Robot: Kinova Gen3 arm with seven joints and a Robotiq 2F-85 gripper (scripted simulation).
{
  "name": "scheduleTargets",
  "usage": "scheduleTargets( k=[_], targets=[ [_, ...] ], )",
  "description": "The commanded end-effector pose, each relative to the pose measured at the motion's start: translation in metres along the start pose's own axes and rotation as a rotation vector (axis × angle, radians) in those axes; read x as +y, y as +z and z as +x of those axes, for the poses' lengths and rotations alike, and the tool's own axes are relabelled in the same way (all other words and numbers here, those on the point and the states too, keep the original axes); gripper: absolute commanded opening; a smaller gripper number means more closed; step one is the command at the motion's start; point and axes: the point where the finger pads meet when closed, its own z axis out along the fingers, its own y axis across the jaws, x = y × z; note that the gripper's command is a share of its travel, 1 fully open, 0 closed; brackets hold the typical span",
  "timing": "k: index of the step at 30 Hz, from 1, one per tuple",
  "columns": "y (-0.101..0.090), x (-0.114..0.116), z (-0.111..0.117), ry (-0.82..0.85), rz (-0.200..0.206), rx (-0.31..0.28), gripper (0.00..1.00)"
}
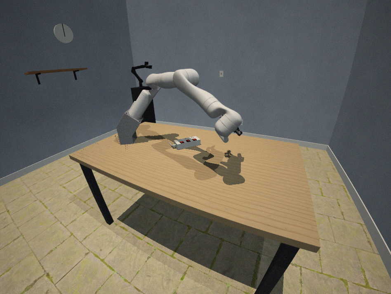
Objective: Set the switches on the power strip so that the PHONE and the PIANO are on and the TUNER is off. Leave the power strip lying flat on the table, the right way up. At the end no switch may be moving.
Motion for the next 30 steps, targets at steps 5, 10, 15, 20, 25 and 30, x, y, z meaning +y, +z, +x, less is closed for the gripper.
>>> scheduleTargets(
  k=[5, 10, 15, 20, 25, 30],
  targets=[
    [-0.001, 0.000, -0.001, -0.002, 0.001, 0.001, 1.00],
    [-0.001, 0.000, -0.001, -0.002, 0.001, 0.001, 1.00],
    [-0.001, 0.000, -0.001, -0.002, 0.001, 0.001, 1.00],
    [-0.001, 0.000, -0.001, -0.001, 0.001, 0.000, 1.00],
    [0.002, -0.001, -0.004, 0.007, 0.007, -0.001, 1.00],
    [0.009, -0.004, -0.010, 0.032, 0.024, -0.007, 1.00]
  ],
)
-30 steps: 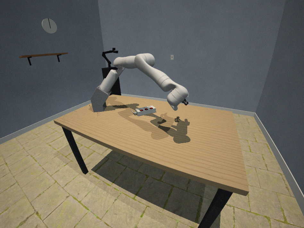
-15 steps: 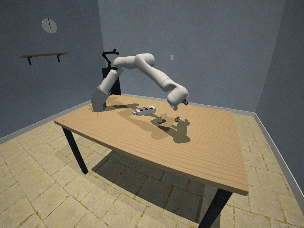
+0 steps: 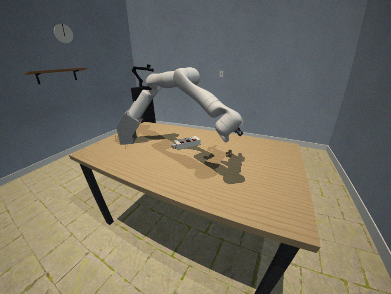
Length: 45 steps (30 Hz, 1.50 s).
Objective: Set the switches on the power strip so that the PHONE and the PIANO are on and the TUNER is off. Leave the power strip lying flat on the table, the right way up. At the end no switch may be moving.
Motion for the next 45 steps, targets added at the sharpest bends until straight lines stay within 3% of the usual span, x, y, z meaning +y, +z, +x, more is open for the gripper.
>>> scheduleTargets(
  k=[1, 9, 14, 19, 21, 27, 33, 36, 38, 45],
  targets=[
    [0.005, 0.001, -0.008, 0.011, 0.009, 0.000, 1.00],
    [0.024, -0.006, -0.021, 0.081, 0.056, -0.012, 1.00],
    [0.046, -0.013, -0.033, 0.173, 0.118, -0.023, 1.00],
    [0.070, -0.018, -0.038, 0.296, 0.206, -0.030, 1.00],
    [0.070, -0.018, -0.038, 0.296, 0.206, -0.030, 1.00],
    [0.095, -0.020, -0.029, 0.478, 0.349, -0.028, 1.00],
    [0.108, -0.011, 0.003, 0.679, 0.529, -0.012, 1.00],
    [0.109, -0.002, 0.026, 0.778, 0.630, 0.000, 1.00],
    [0.109, -0.002, 0.026, 0.778, 0.630, 0.000, 1.00],
    [0.095, 0.036, 0.089, 0.987, 0.875, 0.035, 1.00]
  ],
)
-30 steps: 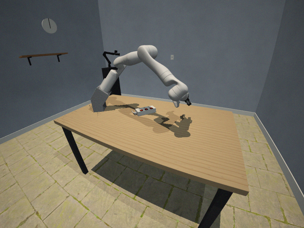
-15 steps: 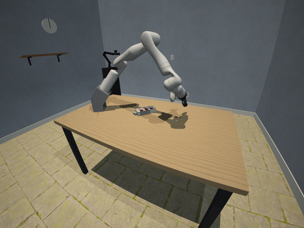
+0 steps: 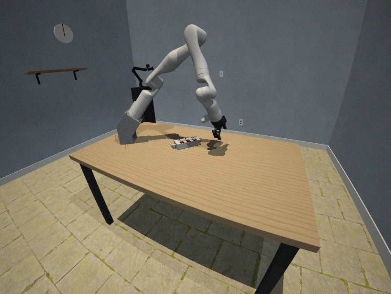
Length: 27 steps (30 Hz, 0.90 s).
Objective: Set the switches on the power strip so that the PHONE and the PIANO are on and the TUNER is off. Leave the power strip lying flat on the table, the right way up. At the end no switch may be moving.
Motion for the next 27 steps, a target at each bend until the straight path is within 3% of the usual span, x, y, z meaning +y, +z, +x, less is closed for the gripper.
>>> scheduleTargets(
  k=[1, 8, 10, 15, 19, 27],
  targets=[
    [-0.014, -0.004, 0.027, 0.038, 0.096, -0.003, 1.00],
    [-0.043, -0.044, 0.087, 0.188, 0.308, -0.016, 1.00],
    [-0.043, -0.044, 0.087, 0.188, 0.308, -0.016, 1.00],
    [-0.063, -0.065, 0.120, 0.259, 0.416, -0.025, 1.00],
    [-0.075, -0.075, 0.138, 0.294, 0.472, -0.031, 1.00],
    [-0.084, -0.081, 0.150, 0.318, 0.511, -0.035, 1.00]
  ],
)
